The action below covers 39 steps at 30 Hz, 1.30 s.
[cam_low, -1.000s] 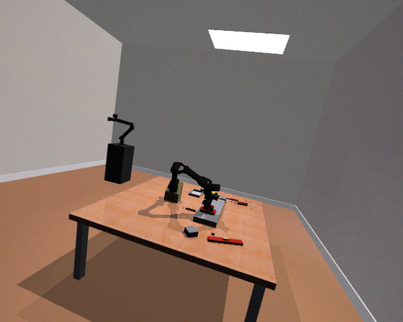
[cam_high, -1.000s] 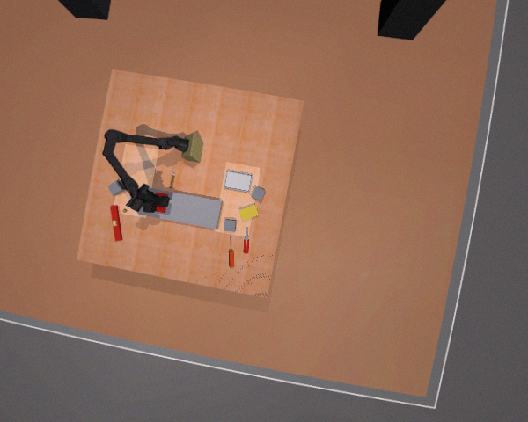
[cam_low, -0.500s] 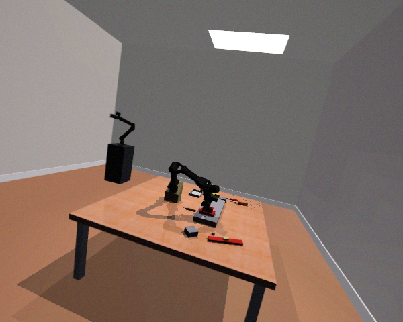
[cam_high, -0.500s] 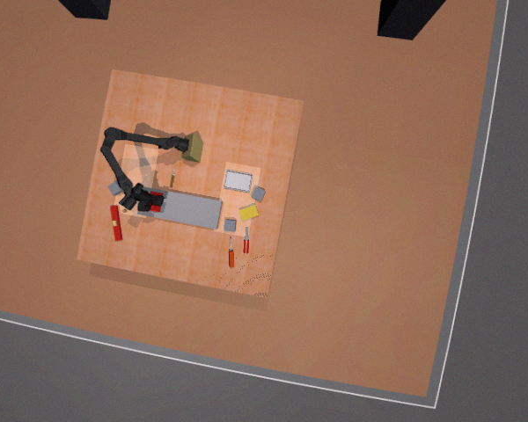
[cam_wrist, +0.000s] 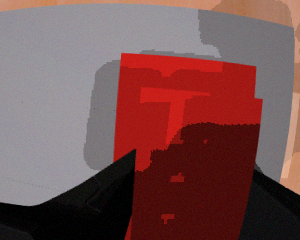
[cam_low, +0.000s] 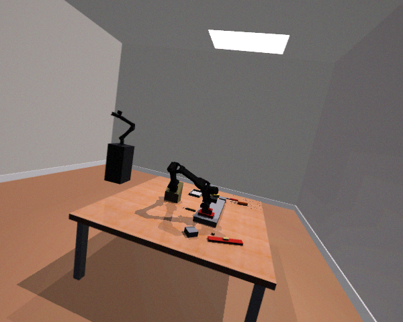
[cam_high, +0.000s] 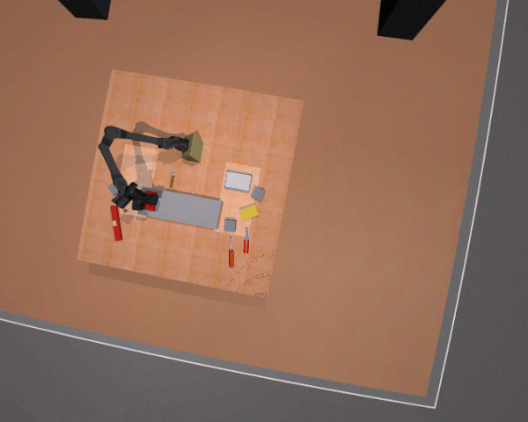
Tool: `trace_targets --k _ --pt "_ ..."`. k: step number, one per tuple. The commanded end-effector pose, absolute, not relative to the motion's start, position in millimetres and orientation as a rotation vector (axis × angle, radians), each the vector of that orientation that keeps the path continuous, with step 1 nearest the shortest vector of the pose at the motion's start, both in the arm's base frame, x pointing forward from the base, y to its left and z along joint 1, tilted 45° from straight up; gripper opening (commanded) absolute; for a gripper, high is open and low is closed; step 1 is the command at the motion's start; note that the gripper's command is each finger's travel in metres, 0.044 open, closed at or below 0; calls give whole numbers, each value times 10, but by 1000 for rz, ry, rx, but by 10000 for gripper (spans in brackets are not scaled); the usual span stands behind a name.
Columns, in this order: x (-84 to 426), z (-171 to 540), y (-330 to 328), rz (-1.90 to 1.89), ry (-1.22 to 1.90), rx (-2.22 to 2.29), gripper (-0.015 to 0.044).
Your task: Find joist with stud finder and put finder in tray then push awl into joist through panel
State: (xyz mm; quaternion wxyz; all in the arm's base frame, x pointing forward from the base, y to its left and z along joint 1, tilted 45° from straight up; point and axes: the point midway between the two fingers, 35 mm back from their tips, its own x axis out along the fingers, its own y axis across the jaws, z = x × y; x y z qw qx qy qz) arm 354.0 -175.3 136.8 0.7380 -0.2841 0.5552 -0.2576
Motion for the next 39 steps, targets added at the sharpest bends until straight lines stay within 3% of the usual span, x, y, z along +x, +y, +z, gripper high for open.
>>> trace_targets --k 1,16,39 --pt "3527 1474 -1859 -582 1213 -620 0" --pt "3535 1454 -1800 -572 1216 -621 0" --pt "3551 2170 -1146 -579 1216 -616 0"
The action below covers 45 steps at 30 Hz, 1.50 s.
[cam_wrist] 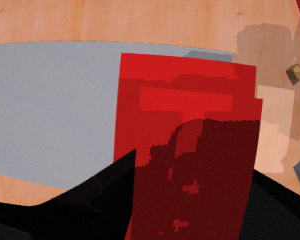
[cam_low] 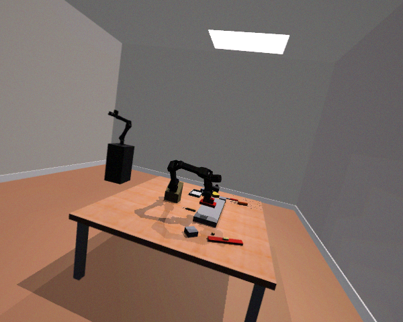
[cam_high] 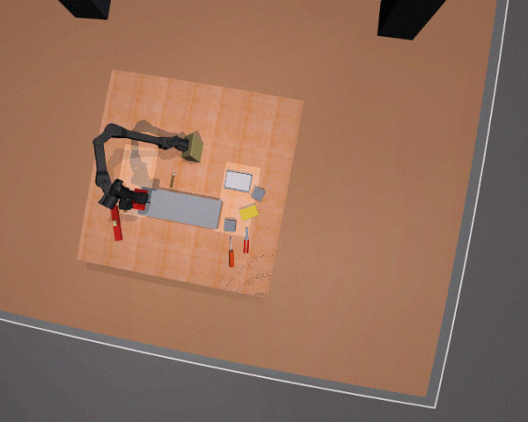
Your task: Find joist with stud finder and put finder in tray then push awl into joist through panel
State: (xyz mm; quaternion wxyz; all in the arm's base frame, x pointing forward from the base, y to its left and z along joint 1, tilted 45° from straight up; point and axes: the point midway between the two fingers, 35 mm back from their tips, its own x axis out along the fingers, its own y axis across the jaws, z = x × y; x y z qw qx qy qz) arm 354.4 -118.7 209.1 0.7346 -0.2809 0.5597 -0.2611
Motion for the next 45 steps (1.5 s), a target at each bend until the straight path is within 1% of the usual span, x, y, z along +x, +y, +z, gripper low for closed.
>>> trace_targets --k 1,5,14,23,34,45 --pt "3559 2160 -1135 -574 1217 -618 0" --pt "3663 2021 -970 -513 1232 -643 0" --pt "3938 1457 -274 -278 1289 -746 0" --pt "3997 869 465 -50 1342 -854 0" --pt "3774 142 1322 213 1402 -995 0" --pt "3268 -572 2026 458 1460 -1146 0"
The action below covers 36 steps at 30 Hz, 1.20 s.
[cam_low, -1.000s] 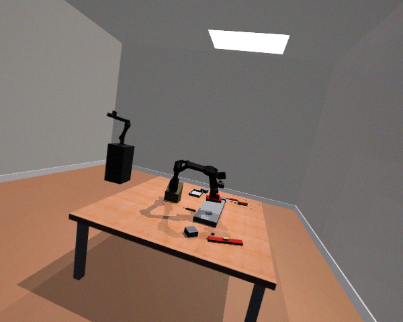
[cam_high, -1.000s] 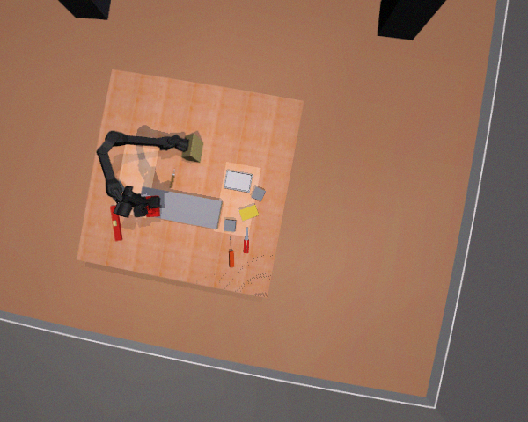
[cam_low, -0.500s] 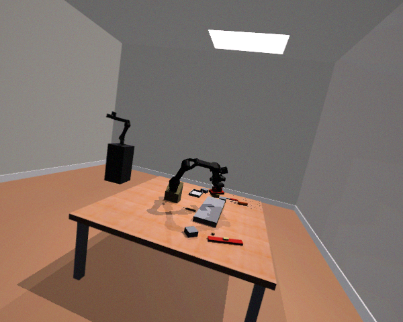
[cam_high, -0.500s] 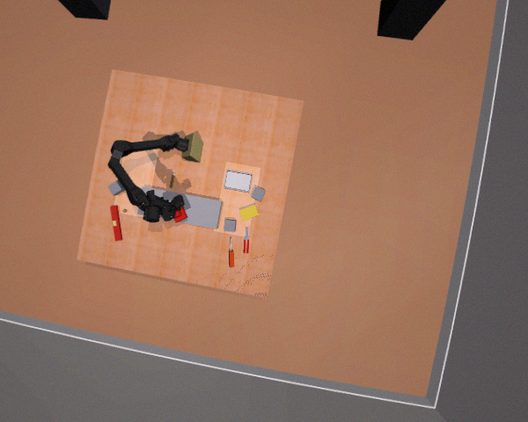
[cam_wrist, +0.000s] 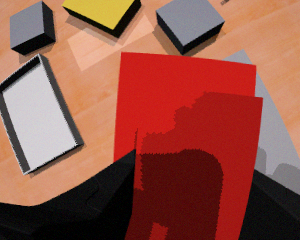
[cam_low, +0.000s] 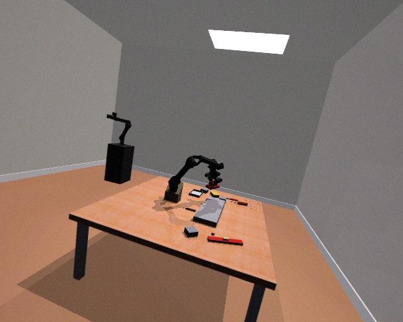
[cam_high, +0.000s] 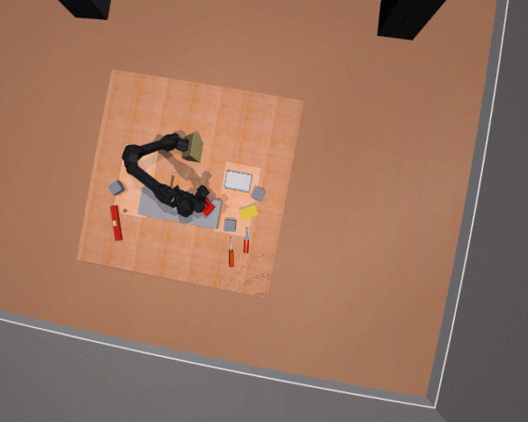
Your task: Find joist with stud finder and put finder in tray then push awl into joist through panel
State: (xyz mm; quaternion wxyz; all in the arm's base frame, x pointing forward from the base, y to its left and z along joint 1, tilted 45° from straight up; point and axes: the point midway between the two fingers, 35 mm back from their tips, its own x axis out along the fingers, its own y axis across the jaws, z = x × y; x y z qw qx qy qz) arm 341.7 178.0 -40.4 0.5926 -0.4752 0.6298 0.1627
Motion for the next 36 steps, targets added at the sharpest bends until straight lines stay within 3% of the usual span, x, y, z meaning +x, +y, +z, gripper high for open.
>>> trace_targets --k 1,22,36 --pt "3211 -635 2080 479 1465 -1160 0" --pt "1749 -1860 2656 867 1573 -1478 0" --pt "1707 -2046 2536 877 1576 -1489 0"
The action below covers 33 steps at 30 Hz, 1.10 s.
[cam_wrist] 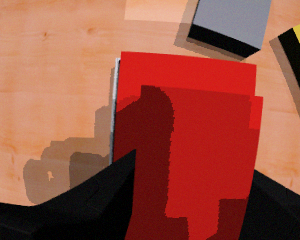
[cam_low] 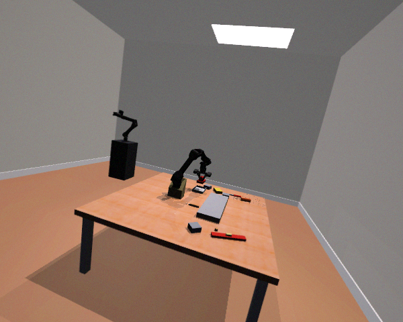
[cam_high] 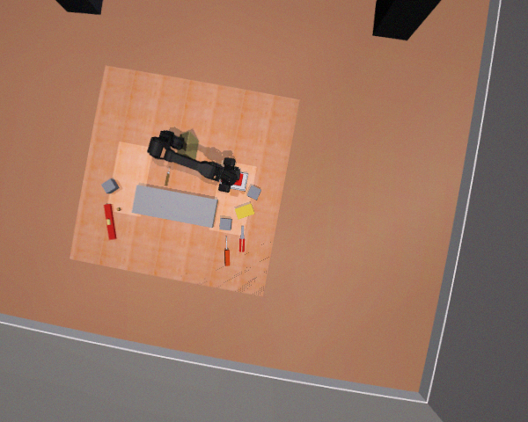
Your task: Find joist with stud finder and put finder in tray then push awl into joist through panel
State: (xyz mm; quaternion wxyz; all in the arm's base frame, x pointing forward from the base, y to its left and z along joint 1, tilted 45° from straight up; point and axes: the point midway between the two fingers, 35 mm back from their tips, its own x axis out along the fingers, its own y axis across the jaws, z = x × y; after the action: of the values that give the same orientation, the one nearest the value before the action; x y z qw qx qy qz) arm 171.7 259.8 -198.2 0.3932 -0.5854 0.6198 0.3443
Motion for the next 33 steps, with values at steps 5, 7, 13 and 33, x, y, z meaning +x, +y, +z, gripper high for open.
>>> trace_targets --k 5,7,13,33 --pt "1709 -2142 2452 877 1576 -1490 0" --pt "1709 -2180 2418 877 1576 -1490 0" --pt "1705 -2289 2313 876 1576 -1490 0" --pt "1681 -2553 2034 874 1576 -1491 0"
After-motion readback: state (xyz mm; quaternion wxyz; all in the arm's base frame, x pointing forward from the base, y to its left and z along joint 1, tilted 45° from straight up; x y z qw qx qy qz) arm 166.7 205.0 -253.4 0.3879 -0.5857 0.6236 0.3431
